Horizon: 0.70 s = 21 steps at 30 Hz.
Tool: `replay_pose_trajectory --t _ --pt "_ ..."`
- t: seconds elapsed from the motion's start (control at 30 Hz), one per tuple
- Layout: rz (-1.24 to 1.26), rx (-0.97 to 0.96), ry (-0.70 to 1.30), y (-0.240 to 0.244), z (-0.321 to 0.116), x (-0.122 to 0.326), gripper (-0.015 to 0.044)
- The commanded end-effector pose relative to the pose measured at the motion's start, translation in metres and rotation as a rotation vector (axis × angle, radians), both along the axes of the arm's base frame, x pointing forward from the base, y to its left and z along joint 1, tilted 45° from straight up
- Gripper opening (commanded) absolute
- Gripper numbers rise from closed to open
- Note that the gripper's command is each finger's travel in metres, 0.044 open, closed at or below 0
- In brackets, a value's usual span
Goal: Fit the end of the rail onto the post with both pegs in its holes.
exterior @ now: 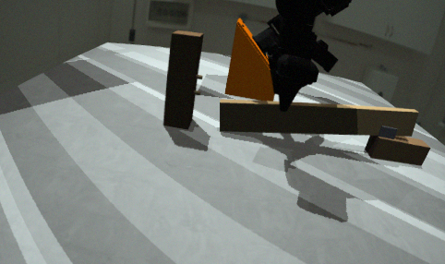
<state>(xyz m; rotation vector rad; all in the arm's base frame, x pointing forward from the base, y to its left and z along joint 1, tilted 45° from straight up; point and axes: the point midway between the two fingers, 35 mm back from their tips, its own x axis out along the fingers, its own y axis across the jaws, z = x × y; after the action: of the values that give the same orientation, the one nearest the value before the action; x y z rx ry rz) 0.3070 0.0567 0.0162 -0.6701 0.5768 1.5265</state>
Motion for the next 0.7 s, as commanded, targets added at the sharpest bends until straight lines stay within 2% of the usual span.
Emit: replay_pose_trajectory --t 0.0,0.67 --pt "-0.002 0.004 0.011 0.005 -0.006 -0.002 0.0440" --pt "-0.002 0.007 0.011 0.029 -0.029 -0.004 0.0440"
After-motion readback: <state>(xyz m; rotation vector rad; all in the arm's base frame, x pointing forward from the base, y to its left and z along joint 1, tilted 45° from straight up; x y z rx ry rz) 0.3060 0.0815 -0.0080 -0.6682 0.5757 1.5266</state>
